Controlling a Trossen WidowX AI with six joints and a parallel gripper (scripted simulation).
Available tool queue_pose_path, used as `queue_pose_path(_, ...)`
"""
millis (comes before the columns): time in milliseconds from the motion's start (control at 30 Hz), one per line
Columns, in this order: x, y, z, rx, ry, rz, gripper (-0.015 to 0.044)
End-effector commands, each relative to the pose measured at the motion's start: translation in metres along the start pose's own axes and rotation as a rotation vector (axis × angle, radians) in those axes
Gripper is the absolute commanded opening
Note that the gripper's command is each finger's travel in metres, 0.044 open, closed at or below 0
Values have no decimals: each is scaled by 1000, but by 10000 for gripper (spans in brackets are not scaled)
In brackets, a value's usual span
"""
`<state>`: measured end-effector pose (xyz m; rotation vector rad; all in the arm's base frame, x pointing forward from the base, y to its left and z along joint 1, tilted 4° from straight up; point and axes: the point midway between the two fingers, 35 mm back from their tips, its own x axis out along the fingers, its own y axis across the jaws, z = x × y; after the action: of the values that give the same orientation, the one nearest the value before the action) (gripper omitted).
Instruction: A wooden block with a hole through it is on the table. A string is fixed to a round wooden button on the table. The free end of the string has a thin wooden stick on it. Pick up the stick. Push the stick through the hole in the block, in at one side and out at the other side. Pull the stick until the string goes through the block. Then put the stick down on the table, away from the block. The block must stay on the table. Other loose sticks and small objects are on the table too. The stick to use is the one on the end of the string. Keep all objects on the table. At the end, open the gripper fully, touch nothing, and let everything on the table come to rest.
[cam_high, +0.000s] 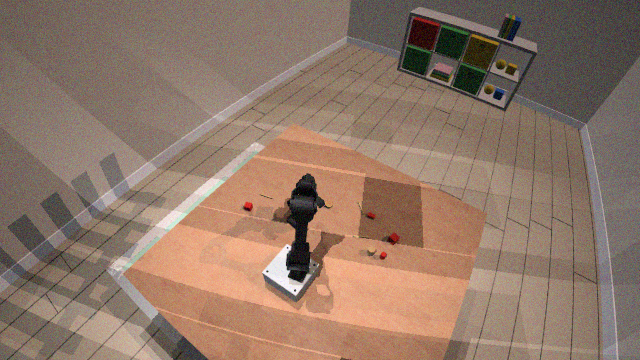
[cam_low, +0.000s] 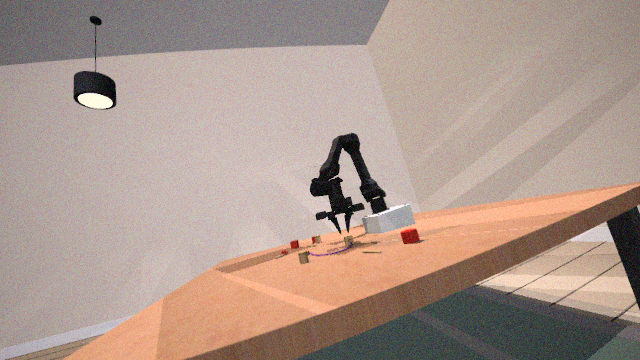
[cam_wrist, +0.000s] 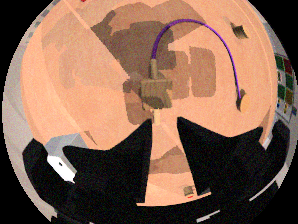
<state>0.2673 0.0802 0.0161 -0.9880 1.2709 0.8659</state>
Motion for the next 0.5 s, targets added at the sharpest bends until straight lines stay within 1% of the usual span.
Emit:
queue_pose_path(0, 11, 3, -2, -4, 6, 16, 123)
queue_pose_path(467, 29, 6, -3, -4, 7, 17, 123)
